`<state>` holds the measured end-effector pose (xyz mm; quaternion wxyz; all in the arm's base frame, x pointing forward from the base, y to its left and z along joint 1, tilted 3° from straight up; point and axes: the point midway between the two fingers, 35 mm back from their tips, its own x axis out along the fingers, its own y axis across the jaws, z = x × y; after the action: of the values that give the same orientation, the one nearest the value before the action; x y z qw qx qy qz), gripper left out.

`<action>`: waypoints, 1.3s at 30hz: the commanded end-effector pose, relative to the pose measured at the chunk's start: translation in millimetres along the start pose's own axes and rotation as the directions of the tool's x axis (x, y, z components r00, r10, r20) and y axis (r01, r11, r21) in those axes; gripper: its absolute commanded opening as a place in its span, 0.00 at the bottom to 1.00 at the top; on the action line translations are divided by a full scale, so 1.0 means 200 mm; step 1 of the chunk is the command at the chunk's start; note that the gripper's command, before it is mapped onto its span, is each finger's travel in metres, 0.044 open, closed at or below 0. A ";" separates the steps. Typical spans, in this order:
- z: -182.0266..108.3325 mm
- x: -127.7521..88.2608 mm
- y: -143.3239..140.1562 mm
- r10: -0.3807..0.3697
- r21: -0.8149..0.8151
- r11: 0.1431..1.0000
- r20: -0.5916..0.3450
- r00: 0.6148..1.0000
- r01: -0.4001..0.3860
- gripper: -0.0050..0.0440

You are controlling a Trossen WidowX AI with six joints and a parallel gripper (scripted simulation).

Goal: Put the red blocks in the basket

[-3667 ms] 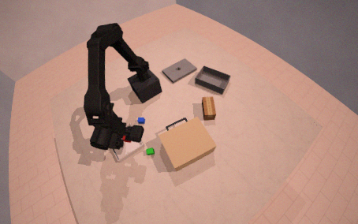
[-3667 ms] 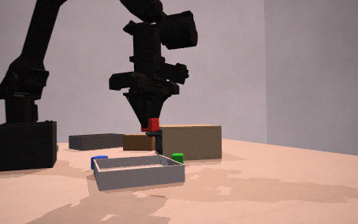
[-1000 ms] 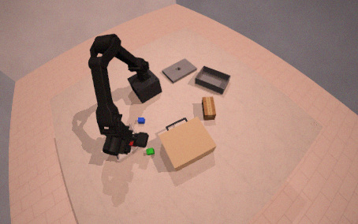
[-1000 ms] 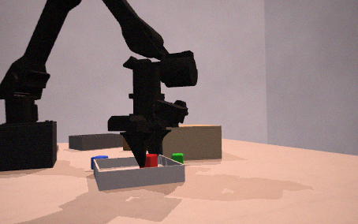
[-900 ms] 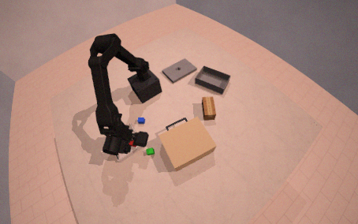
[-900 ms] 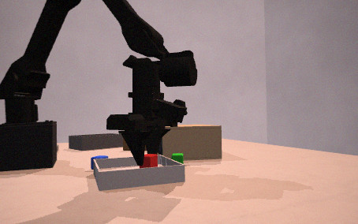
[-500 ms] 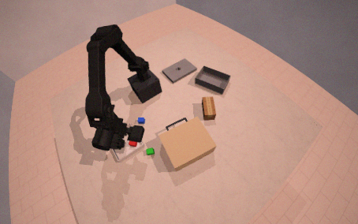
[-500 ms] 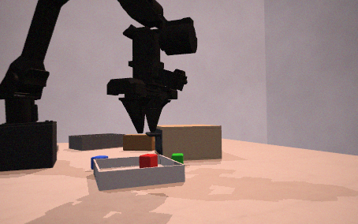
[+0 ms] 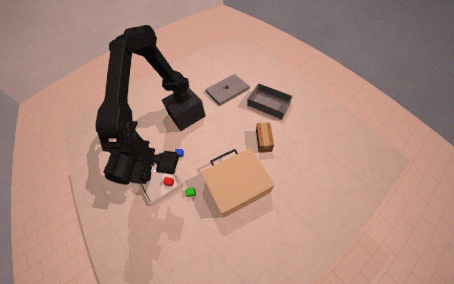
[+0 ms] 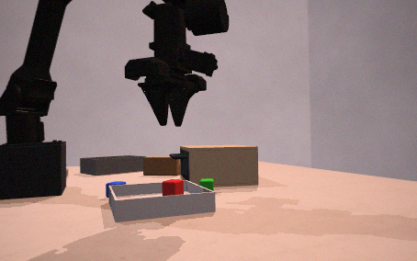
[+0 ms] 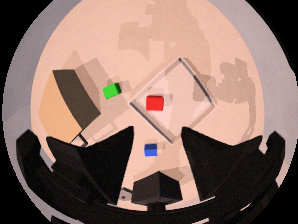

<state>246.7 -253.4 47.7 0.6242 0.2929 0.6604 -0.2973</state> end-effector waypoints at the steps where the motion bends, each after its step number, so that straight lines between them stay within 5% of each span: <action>1: -0.06 -0.01 0.06 -0.002 -0.123 0.992 0.002 1.000 0.002 1.00; 4: -0.10 -0.01 0.20 -0.002 -0.318 0.948 0.002 1.000 0.003 1.00; 14: -0.20 -0.01 0.53 -0.002 -0.321 0.947 0.002 1.000 0.003 1.00; 19: -0.35 -0.01 0.72 -0.002 -0.613 0.790 0.002 1.000 0.003 1.00; 27: -0.54 -0.01 0.94 -0.002 -0.616 0.788 0.002 1.000 0.003 1.00; 32: -0.75 -0.01 1.07 -0.002 -0.840 0.543 0.002 1.000 0.003 1.00; 38: -0.98 -0.01 1.21 -0.002 -0.842 0.540 0.002 1.000 0.003 1.00; 39: -1.03 -0.01 1.22 -0.002 -0.876 0.483 0.002 1.000 0.003 1.00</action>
<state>309.5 34.8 51.8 0.6897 -0.0413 0.7212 0.0506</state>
